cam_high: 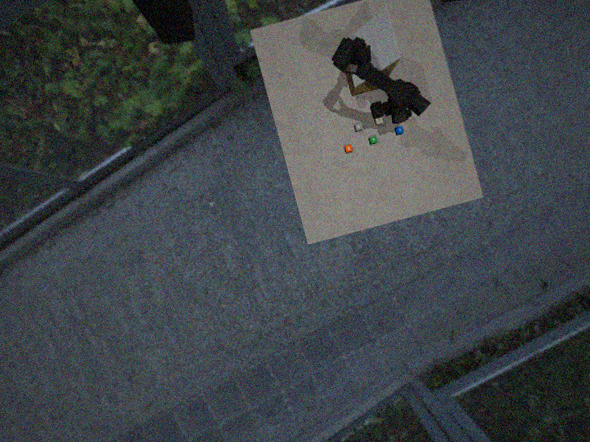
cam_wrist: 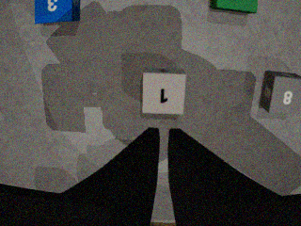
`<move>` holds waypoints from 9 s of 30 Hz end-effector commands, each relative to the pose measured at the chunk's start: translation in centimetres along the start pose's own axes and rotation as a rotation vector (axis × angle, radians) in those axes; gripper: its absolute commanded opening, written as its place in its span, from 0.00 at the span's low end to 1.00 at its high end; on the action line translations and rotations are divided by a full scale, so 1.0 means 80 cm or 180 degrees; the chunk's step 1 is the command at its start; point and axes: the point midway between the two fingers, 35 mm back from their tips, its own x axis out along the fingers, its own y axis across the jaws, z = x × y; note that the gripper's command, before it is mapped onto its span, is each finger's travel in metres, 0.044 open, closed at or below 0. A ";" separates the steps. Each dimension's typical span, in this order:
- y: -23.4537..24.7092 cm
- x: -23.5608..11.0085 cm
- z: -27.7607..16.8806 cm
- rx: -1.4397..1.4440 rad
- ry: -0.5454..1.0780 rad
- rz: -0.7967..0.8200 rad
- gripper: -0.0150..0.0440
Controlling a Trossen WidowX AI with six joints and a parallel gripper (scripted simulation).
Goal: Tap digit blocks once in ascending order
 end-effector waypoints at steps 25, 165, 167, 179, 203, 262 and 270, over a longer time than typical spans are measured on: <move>-0.008 0.113 -0.012 -0.0018 0.0061 -0.0066 0.29; -0.136 0.079 0.005 -0.0019 0.0062 -0.0079 0.29; -0.136 0.081 0.005 -0.0019 0.0062 -0.0079 0.29; -0.136 0.105 0.004 -0.0019 0.0062 -0.0080 0.29; -0.132 0.008 0.010 -0.0020 0.0061 -0.0057 0.29; -0.225 0.114 0.098 -0.0009 0.0051 -0.0093 0.29; -0.224 0.077 0.099 -0.0008 0.0051 -0.0089 0.29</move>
